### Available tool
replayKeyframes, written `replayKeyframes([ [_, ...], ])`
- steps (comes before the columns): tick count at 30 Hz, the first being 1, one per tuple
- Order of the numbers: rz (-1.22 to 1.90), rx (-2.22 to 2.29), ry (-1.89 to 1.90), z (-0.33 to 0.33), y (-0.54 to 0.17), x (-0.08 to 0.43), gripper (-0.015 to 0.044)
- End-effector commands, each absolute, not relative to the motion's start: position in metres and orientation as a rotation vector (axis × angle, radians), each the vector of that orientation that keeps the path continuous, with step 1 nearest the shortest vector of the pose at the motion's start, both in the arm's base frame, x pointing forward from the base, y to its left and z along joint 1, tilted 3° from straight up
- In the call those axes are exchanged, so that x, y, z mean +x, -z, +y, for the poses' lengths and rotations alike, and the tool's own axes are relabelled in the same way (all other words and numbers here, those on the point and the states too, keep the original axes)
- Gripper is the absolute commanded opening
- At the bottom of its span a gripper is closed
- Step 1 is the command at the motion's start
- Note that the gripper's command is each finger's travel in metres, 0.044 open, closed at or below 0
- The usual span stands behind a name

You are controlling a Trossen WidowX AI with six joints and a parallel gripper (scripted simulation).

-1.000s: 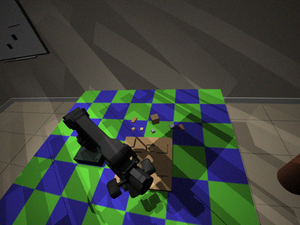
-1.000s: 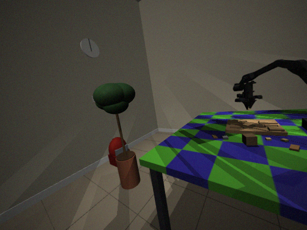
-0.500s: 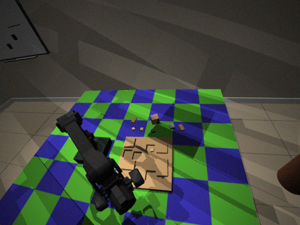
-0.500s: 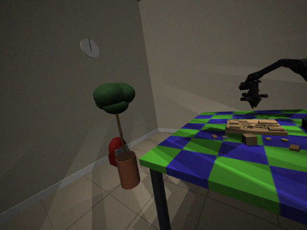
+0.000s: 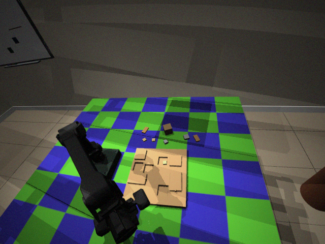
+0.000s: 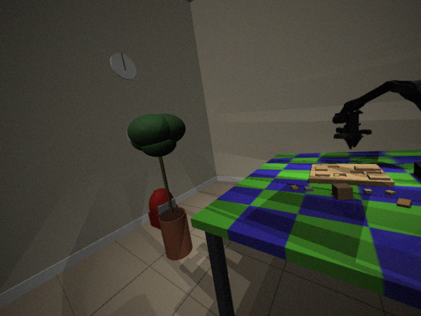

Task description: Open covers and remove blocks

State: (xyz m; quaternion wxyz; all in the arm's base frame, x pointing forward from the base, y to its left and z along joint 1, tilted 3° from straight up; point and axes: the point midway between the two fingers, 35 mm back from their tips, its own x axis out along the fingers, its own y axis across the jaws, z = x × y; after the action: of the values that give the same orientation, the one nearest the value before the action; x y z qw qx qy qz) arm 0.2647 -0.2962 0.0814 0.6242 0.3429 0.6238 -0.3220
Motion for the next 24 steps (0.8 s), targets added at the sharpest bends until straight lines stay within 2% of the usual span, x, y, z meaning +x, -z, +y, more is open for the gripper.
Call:
replayKeyframes([
  [1,1.438,0.783,0.738,-0.296,-0.075,0.264,0.008],
  [24,1.438,0.783,0.738,-0.297,-0.037,0.266,0.008],
])
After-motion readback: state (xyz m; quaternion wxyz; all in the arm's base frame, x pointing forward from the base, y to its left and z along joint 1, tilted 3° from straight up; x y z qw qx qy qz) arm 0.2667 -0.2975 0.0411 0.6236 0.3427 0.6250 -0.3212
